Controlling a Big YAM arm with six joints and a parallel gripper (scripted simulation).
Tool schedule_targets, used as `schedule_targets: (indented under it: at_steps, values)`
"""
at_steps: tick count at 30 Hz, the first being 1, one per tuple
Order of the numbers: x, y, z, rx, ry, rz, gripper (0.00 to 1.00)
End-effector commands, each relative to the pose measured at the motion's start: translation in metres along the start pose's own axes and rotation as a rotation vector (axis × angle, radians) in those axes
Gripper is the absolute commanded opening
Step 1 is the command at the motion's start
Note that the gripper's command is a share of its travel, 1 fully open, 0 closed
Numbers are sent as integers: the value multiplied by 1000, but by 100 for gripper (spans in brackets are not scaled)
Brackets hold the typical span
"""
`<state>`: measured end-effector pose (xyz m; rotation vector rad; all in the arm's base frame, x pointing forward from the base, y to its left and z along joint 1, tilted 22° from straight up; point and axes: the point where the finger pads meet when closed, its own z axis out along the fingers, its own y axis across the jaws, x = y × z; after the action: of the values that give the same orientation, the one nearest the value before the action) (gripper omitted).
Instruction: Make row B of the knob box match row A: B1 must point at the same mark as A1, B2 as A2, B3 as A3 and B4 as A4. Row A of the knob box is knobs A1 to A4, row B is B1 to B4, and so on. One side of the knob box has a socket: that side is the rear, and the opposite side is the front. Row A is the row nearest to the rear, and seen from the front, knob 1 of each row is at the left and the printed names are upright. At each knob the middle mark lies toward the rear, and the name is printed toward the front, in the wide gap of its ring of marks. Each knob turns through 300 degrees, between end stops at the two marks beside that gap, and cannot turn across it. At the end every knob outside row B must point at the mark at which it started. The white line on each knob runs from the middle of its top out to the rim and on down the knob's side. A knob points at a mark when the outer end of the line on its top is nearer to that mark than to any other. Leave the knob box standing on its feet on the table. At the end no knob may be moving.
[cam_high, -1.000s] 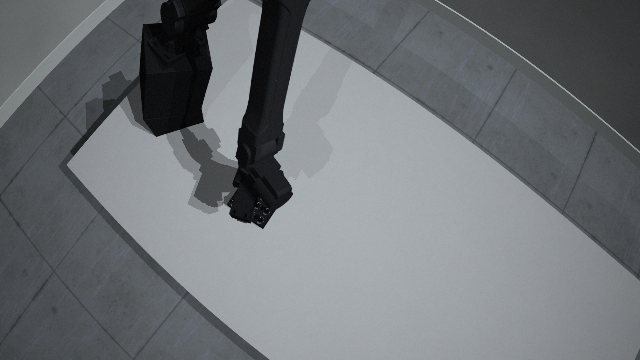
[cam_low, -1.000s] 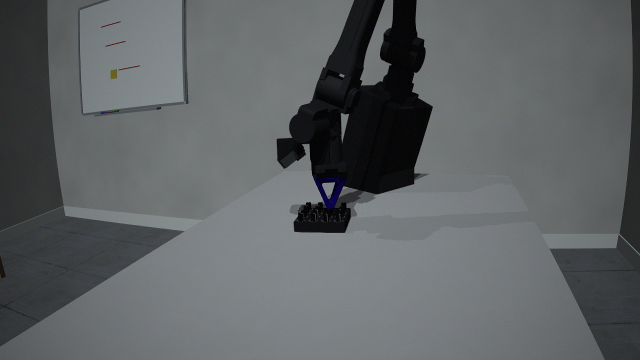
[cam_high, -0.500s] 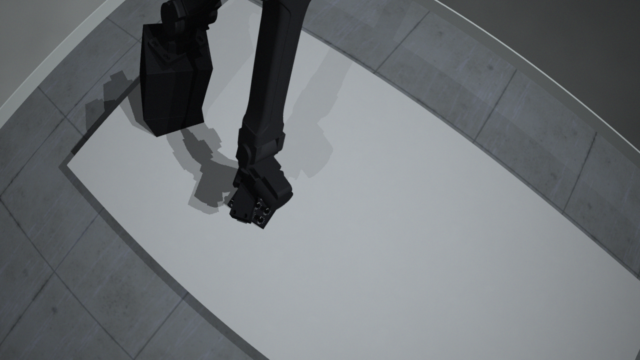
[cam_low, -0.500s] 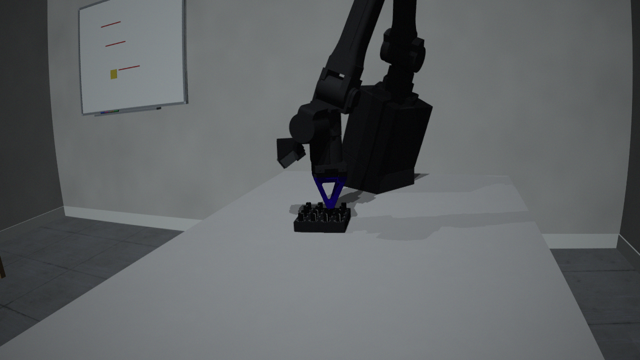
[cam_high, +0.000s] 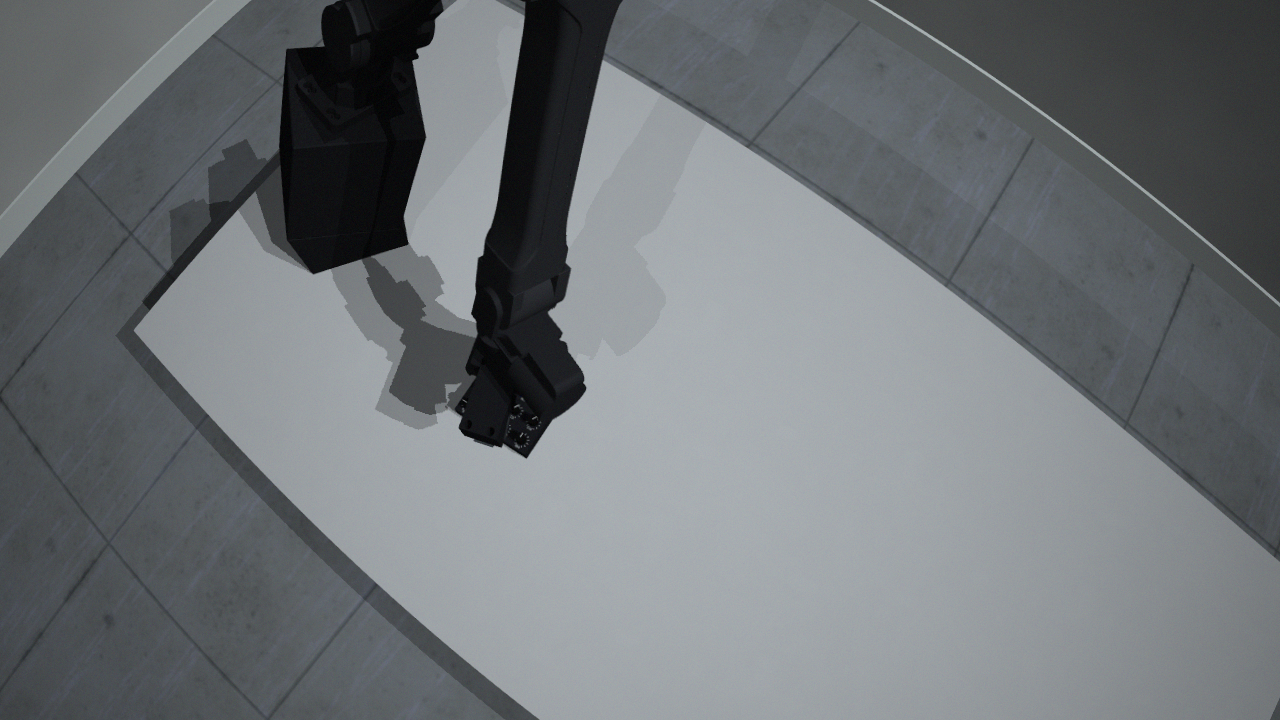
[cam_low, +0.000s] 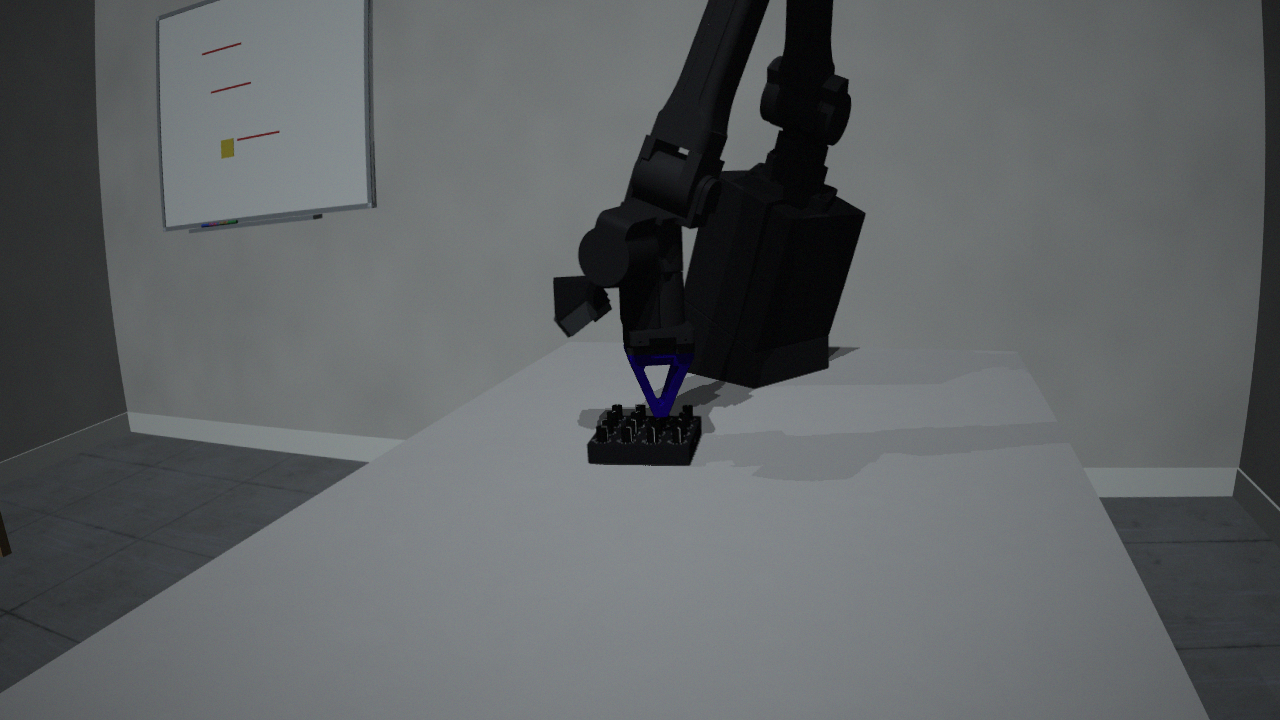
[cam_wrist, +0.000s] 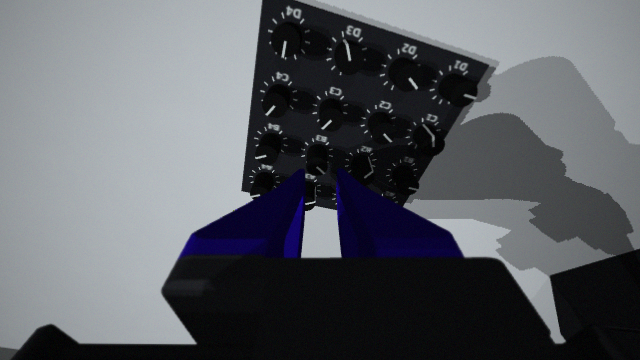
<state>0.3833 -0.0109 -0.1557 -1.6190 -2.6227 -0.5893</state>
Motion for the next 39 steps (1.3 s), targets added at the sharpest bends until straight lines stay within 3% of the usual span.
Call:
schedule_targets:
  at_steps: [1,18,39]
  values:
    - [-5,10,5,-12,-14,-4,18]
    - [-4,9,16,-10,-12,-5,18]
    - [-4,9,16,-10,-13,-6,18]
